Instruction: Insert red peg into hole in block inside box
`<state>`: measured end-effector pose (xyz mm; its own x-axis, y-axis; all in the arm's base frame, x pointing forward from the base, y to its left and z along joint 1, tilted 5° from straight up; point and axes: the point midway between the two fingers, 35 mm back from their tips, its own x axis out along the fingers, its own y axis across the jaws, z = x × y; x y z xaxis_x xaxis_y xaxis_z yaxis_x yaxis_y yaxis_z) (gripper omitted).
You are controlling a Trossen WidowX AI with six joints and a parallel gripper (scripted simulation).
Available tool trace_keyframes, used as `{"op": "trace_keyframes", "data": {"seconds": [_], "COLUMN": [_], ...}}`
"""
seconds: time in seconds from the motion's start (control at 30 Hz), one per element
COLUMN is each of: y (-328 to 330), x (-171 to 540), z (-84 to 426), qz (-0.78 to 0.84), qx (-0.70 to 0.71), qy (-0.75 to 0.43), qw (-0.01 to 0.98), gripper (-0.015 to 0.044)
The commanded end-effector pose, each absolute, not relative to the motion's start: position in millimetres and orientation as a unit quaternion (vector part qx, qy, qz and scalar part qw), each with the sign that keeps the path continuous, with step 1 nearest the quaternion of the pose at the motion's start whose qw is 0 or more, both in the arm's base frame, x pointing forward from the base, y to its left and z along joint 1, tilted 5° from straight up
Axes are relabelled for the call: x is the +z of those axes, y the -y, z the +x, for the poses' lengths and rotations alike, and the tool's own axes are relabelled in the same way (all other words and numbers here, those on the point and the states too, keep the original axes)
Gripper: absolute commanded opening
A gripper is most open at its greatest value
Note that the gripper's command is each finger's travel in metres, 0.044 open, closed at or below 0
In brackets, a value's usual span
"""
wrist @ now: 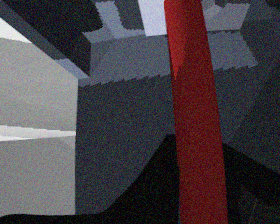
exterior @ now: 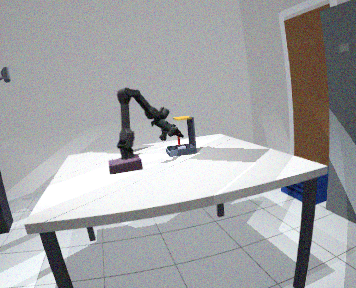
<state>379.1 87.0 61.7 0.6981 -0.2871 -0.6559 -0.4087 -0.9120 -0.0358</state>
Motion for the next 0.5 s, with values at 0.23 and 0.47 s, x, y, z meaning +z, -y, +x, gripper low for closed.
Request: {"op": "trace_keyframes", "data": {"seconds": [0.23, 0.47], "y": [-87.6, -87.8], "x": [63.1, 63.1], "z": [385.9, 388.7], "qz": [-0.918, -0.918], "qx": [0.337, 0.337], "qy": [-0.187, -0.187], "qw": [0.091, 0.091], "gripper": [0.0000, 0.0000]}}
